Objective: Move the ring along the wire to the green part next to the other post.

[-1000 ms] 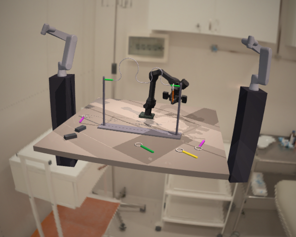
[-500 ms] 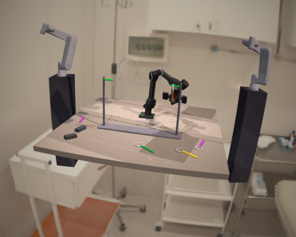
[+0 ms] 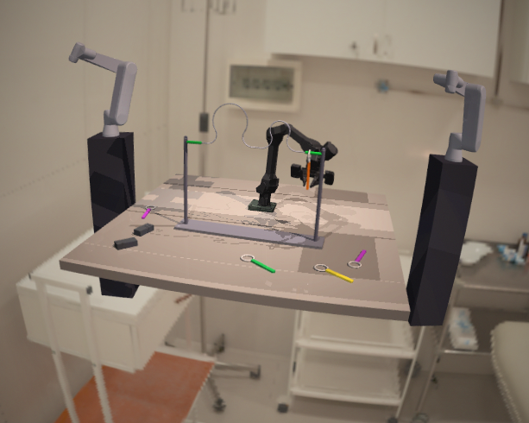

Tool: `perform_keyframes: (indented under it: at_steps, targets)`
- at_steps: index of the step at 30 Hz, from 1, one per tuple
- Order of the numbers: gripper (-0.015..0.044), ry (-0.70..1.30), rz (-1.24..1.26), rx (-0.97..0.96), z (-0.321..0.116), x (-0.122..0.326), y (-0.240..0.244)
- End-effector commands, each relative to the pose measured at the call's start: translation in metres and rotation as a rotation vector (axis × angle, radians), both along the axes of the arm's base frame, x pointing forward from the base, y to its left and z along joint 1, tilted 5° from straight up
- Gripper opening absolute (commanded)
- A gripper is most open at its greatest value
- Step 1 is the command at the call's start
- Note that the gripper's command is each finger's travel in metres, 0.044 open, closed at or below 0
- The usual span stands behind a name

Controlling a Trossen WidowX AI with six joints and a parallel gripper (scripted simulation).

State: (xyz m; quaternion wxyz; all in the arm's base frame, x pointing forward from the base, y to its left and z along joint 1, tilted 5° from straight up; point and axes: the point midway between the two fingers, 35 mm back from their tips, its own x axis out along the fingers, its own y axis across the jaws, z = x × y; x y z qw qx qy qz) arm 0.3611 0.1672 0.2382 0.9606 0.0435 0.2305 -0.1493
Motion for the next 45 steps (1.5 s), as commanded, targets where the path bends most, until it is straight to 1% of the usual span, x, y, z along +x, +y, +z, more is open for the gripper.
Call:
perform_keyframes:
  at_steps: [1, 10, 29, 31, 35, 39, 40, 45]
  targets:
    - [0.016, -0.002, -0.003, 0.004, 0.004, -0.006, 0.003]
    - [0.016, -0.002, -0.006, 0.008, 0.022, -0.041, 0.013]
    - [0.016, -0.003, -0.006, 0.008, 0.022, -0.041, 0.013]
    - [0.0212, 0.004, -0.002, 0.007, 0.024, -0.048, 0.016]
    - [0.0317, 0.004, -0.001, 0.006, 0.042, -0.081, 0.026]
    - [0.0423, 0.003, -0.001, 0.006, 0.043, -0.083, 0.026]
    - [0.044, 0.003, -0.001, 0.006, 0.043, -0.083, 0.026]
    - [0.044, 0.003, -0.001, 0.006, 0.043, -0.083, 0.026]
